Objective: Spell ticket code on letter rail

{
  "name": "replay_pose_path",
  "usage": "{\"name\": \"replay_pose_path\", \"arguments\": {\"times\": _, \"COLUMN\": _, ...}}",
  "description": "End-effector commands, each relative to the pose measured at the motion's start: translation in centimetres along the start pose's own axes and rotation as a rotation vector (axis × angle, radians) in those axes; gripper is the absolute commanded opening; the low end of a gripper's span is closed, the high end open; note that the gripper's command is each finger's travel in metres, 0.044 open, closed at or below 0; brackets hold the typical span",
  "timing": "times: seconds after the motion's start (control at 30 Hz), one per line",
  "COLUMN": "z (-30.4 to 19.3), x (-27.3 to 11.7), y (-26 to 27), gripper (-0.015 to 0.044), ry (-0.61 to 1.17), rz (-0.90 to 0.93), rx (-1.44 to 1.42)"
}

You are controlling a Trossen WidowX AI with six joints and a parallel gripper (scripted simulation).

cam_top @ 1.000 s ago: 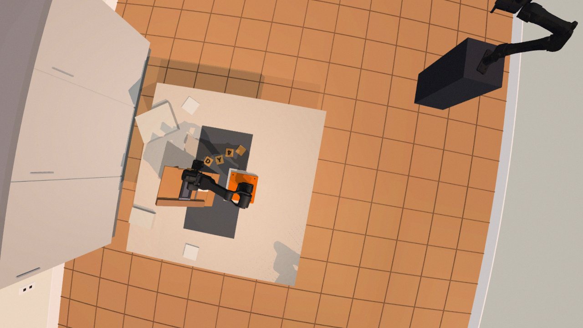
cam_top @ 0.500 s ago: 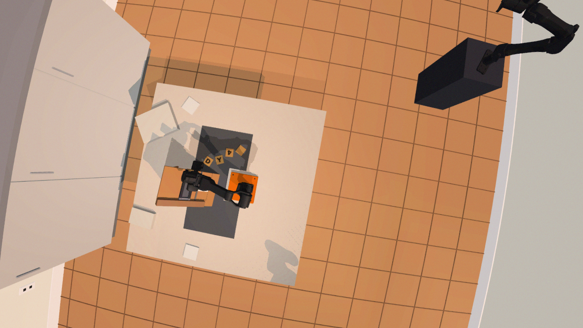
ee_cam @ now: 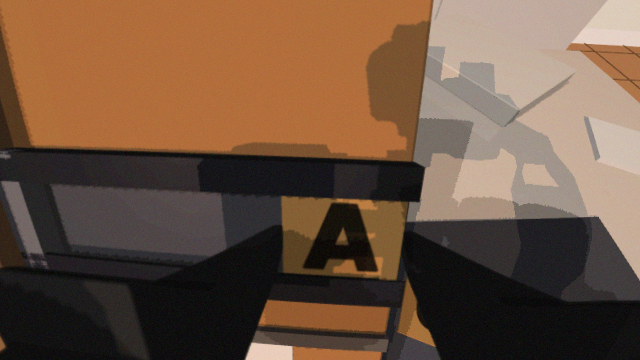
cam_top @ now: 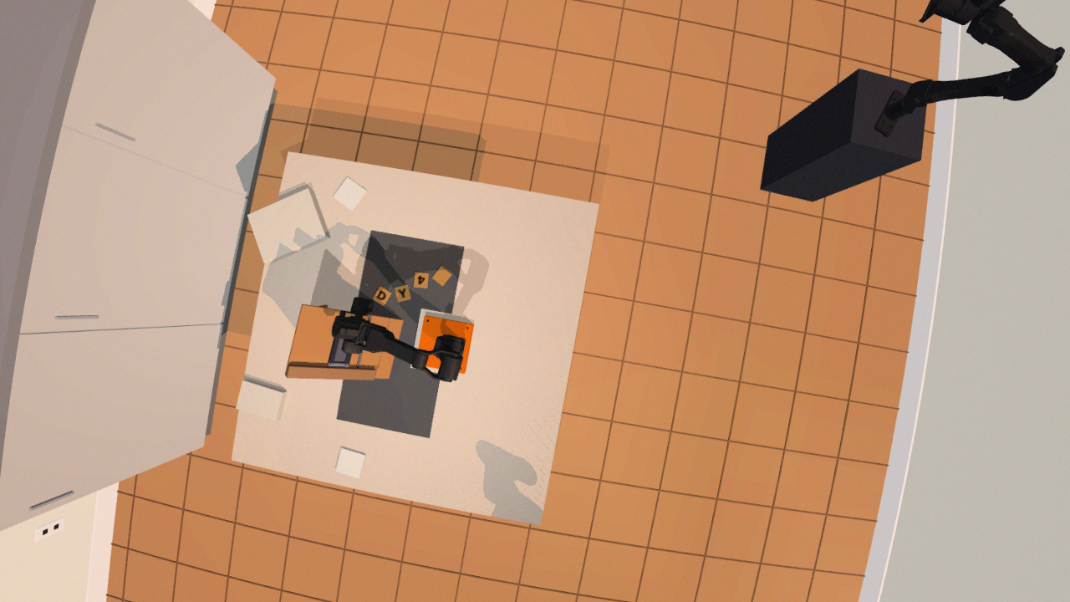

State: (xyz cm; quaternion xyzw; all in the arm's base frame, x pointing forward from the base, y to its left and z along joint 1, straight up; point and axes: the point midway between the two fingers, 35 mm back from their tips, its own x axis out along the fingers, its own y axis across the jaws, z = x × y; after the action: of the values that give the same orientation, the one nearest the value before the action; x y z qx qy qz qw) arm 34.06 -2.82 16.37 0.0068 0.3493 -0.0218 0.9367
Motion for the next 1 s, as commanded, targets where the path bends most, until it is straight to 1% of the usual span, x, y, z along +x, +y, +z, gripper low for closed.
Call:
{"name": "replay_pose_path", "arguments": {"times": 0.0, "z": 0.0, "x": 0.0, "y": 0.2, "gripper": 0.0000, "ry": -0.003, "rz": -0.003, "rx": 0.004}}
{"name": "replay_pose_path", "arguments": {"times": 0.97, "z": 0.1, "x": 0.0, "y": 1.8, "gripper": 0.0000, "ry": -0.003, "rz": -0.002, "rx": 0.006}}
